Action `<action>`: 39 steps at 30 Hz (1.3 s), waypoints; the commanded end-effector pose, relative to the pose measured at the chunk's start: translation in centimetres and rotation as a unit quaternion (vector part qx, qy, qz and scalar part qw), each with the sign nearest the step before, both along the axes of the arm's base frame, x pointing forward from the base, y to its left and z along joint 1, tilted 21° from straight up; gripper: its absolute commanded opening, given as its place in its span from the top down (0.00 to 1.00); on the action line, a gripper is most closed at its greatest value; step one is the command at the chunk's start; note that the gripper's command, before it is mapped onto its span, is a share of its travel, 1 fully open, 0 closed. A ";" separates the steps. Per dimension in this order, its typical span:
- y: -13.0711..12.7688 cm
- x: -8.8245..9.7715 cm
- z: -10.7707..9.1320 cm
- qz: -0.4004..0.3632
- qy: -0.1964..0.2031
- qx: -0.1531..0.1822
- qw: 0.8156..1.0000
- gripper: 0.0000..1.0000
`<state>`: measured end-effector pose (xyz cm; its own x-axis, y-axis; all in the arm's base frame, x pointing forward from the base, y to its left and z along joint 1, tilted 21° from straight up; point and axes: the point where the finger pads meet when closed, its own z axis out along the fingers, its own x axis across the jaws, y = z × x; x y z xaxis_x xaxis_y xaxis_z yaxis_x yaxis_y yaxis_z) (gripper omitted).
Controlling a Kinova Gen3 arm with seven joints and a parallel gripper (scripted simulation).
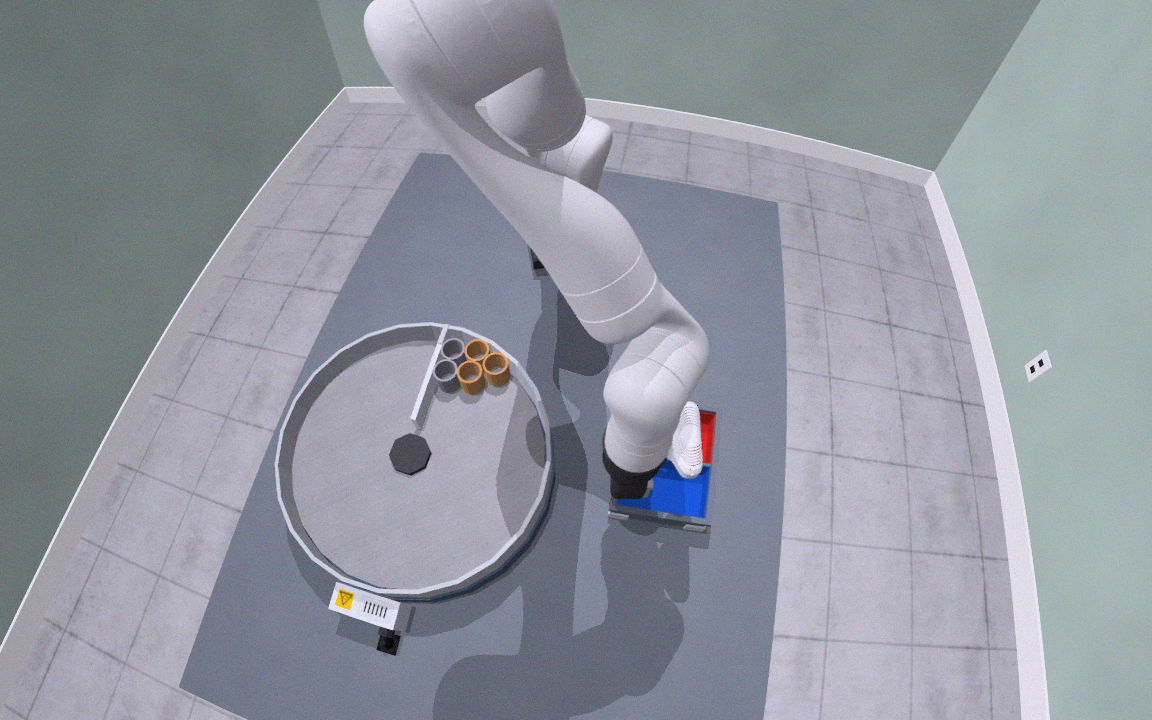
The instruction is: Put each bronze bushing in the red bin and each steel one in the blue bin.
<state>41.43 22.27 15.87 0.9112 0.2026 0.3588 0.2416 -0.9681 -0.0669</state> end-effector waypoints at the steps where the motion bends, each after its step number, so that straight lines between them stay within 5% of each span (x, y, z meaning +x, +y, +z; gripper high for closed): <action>1: 0.0 0.0 0.1 0.000 -0.001 0.000 1.000 0.53; 39: -0.3 -0.5 1.0 0.000 -0.001 0.000 1.000 0.53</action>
